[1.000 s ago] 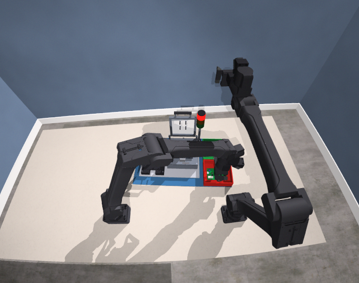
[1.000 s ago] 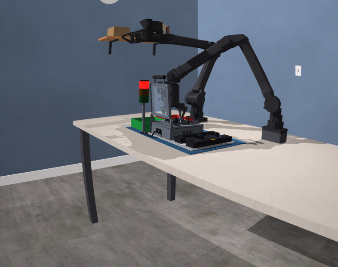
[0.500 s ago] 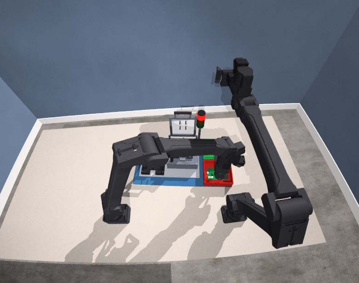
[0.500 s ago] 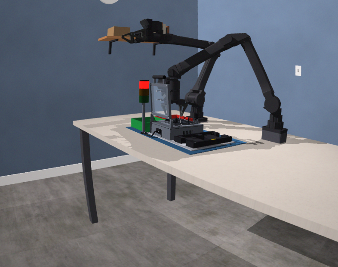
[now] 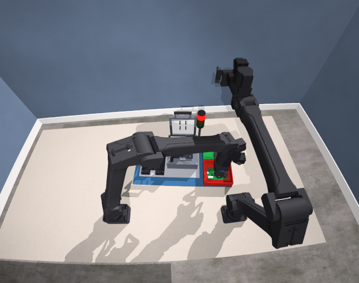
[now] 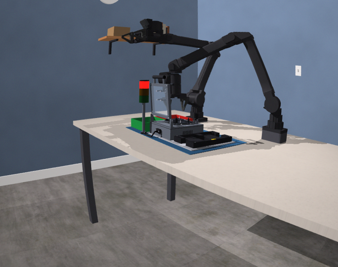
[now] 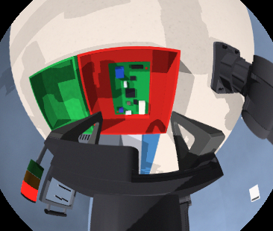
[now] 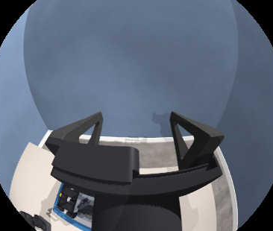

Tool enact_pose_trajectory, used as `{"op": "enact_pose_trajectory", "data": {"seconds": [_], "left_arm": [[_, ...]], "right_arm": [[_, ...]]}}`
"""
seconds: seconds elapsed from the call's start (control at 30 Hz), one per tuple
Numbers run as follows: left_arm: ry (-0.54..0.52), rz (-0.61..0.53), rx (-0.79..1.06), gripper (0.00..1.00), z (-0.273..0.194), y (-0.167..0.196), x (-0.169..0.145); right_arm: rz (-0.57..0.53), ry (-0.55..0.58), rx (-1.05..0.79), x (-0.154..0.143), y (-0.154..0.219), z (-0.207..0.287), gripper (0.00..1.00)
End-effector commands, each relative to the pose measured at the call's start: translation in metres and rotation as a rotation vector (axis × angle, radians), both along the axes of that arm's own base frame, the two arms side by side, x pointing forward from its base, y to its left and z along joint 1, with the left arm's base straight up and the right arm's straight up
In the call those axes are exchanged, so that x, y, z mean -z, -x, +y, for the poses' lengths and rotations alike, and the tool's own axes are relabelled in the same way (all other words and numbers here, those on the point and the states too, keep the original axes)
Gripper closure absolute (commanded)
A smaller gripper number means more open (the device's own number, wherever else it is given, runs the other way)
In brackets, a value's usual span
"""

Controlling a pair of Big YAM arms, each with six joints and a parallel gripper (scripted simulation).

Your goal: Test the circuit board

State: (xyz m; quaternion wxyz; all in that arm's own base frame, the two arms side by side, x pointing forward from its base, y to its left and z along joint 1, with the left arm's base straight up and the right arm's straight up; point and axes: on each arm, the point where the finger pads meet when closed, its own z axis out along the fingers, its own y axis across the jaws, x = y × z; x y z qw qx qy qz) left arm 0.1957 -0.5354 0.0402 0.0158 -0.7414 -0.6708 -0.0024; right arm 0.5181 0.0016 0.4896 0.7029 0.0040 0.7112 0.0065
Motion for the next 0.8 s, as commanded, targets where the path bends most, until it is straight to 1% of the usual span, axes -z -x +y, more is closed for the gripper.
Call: {"op": "enact_pose_trajectory", "data": {"seconds": [0.0, 0.03, 0.23, 0.3, 0.37, 0.4, 0.43, 0.6, 0.67, 0.77], "left_arm": [[0.051, -0.021, -0.012, 0.0, -0.016, -0.016, -0.023], [0.028, -0.012, -0.01, 0.0, -0.014, -0.016, -0.009], [0.02, -0.009, 0.004, 0.0, -0.015, -0.01, -0.004], [0.086, -0.033, -0.038, 0.0, -0.021, -0.013, -0.03], [0.126, -0.039, -0.095, 0.0, -0.021, -0.018, -0.031], [0.131, -0.035, -0.128, 0.0, -0.011, -0.016, -0.022], [0.159, -0.039, -0.157, 0.0, -0.011, -0.016, -0.022], [0.345, -0.058, -0.287, 0.0, -0.008, -0.014, -0.025], [0.345, -0.058, -0.287, 0.0, -0.008, -0.014, -0.025], [0.465, -0.065, -0.364, 0.0, -0.007, -0.009, -0.026]], "right_arm": [[-0.023, 0.015, 0.004, -0.009, 0.0, -0.002, 0.0], [-0.023, 0.015, 0.004, -0.009, 0.0, -0.002, 0.0], [-0.023, 0.015, 0.004, -0.009, 0.0, -0.002, 0.0], [-0.023, 0.015, 0.004, -0.009, 0.0, -0.002, 0.0], [-0.023, 0.015, 0.004, -0.009, 0.0, -0.002, 0.0], [-0.023, 0.015, 0.004, -0.009, 0.0, -0.002, 0.0], [-0.023, 0.015, 0.004, -0.009, 0.0, -0.002, 0.0], [-0.023, 0.015, 0.004, -0.009, 0.0, -0.002, 0.0], [-0.023, 0.015, 0.004, -0.009, 0.0, -0.002, 0.0], [-0.023, 0.015, 0.004, -0.009, 0.0, -0.002, 0.0]]}}
